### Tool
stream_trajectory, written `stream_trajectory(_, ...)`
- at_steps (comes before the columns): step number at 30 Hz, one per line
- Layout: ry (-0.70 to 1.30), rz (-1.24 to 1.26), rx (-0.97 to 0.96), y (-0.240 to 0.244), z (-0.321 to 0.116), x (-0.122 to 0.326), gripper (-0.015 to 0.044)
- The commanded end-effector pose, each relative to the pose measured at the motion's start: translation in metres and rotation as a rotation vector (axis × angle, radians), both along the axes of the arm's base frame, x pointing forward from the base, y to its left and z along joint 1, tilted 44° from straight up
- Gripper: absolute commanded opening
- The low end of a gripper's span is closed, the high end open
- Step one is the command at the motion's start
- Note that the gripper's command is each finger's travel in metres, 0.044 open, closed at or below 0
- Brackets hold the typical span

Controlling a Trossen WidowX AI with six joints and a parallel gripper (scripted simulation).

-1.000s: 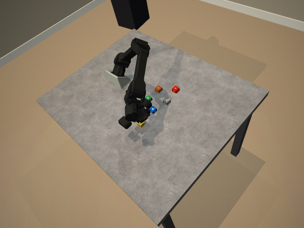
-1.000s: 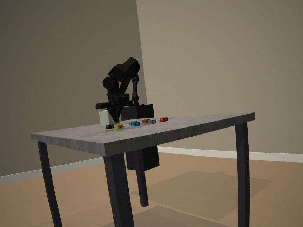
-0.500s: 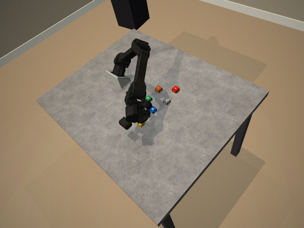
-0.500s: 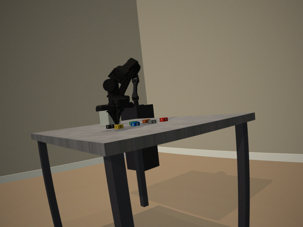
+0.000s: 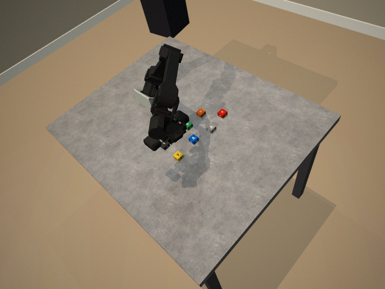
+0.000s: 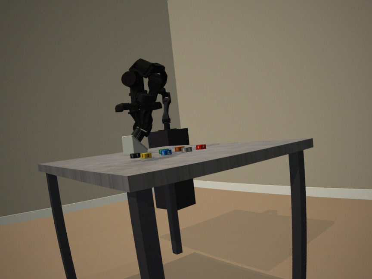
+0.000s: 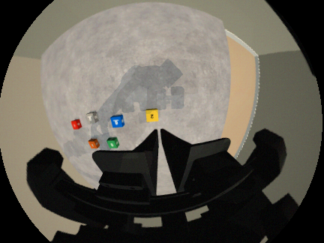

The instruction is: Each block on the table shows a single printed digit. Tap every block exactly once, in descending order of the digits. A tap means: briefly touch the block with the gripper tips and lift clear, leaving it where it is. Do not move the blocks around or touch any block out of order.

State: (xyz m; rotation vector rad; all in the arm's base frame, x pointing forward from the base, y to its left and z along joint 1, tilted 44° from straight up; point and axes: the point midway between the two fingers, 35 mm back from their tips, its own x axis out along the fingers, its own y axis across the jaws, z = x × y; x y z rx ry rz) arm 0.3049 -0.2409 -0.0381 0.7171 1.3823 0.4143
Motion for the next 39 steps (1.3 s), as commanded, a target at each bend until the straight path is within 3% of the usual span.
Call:
stream_trajectory(1, 0.007, 0.013, 0.006, -0.004, 0.008, -0.004, 0.0020)
stream_trajectory(13, 0.014, 0.013, 0.008, 0.023, 0.013, -0.095, 0.0020)
stream_trajectory(18, 0.014, 0.013, 0.008, 0.025, 0.011, -0.096, 0.0020)
stream_trajectory(24, 0.012, 0.013, 0.010, 0.076, -0.044, -0.085, 0.0020)
stream_trajectory(39, 0.011, 0.013, 0.010, 0.088, -0.057, -0.082, 0.0020)
